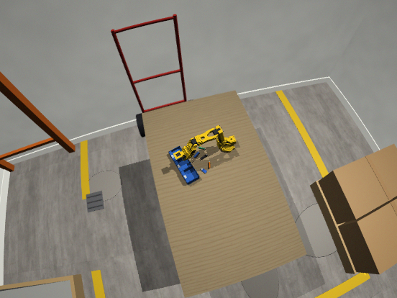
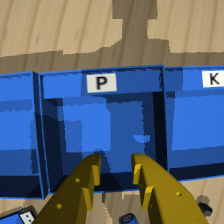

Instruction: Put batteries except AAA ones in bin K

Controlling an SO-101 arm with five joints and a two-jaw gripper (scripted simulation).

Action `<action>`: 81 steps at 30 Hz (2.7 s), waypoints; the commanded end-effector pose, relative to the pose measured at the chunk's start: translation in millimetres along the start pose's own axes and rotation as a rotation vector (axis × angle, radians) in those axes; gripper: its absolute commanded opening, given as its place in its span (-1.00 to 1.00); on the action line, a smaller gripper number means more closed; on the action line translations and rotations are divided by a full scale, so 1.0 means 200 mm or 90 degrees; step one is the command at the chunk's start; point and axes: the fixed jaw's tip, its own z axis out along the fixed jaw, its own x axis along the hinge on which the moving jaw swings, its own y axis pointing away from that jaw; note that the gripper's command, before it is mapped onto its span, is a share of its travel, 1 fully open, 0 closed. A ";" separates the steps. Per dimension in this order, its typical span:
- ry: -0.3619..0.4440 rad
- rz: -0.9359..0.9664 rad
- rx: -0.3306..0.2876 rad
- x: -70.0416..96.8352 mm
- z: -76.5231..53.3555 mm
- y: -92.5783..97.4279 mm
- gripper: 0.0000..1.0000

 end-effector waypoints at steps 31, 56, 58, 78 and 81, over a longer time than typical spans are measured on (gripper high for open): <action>-0.044 -0.137 -0.088 -0.05 -0.10 0.39 -0.87; -0.030 -0.155 -0.097 -0.04 -0.09 0.44 -0.87; -0.030 -0.155 -0.097 -0.04 -0.09 0.44 -0.87; -0.030 -0.155 -0.097 -0.04 -0.09 0.44 -0.87; -0.030 -0.155 -0.097 -0.04 -0.09 0.44 -0.87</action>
